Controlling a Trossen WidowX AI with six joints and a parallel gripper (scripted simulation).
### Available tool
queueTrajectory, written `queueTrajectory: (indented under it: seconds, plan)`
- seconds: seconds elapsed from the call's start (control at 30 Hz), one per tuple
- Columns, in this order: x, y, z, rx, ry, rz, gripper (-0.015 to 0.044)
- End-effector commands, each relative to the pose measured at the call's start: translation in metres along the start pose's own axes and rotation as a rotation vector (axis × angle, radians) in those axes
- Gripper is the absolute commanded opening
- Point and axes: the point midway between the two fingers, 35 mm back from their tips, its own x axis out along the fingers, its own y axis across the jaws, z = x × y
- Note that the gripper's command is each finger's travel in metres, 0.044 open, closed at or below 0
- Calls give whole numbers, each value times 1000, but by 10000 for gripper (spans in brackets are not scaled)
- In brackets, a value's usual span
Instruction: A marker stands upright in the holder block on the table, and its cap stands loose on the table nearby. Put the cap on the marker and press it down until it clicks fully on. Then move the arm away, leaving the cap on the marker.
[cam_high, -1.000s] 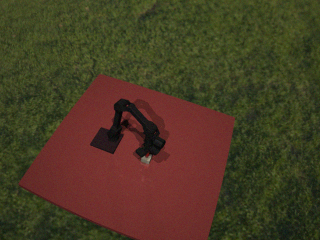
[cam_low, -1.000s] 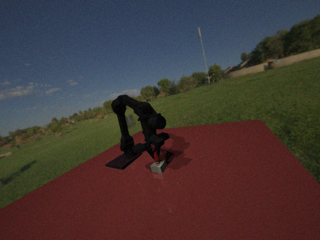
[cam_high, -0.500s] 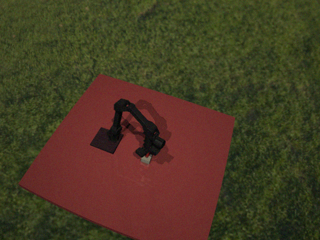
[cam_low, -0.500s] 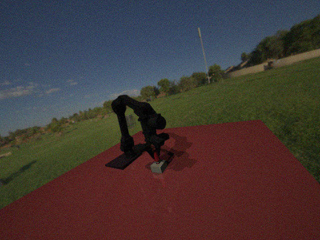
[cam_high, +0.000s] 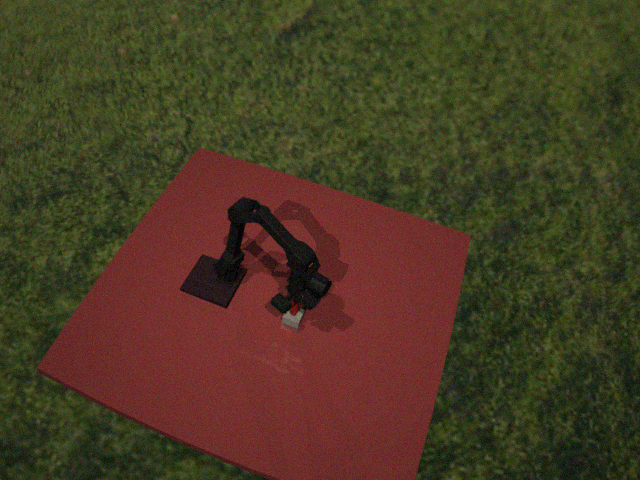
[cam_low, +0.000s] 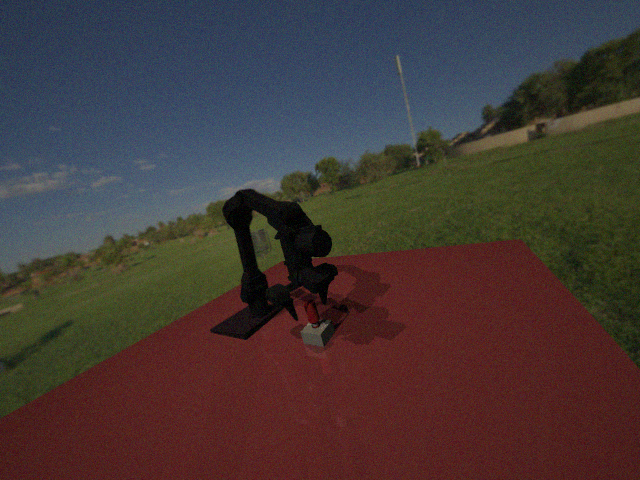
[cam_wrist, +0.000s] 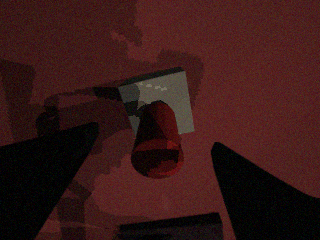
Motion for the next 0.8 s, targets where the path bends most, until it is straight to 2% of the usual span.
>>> queueTrajectory:
  seconds: [0.0,0.1,0.23,0.3,0.47,0.77]
  plan:
    - [-36,1,4,-1,-19,3,440]
    - [-65,0,1,-1,-18,3,440]
    - [-67,0,1,-1,-18,3,440]
    - [-66,0,1,-53,-19,2,387]
    - [-58,-1,1,-394,-19,-1,256]
    - [-57,-1,1,-407,-19,-1,20]
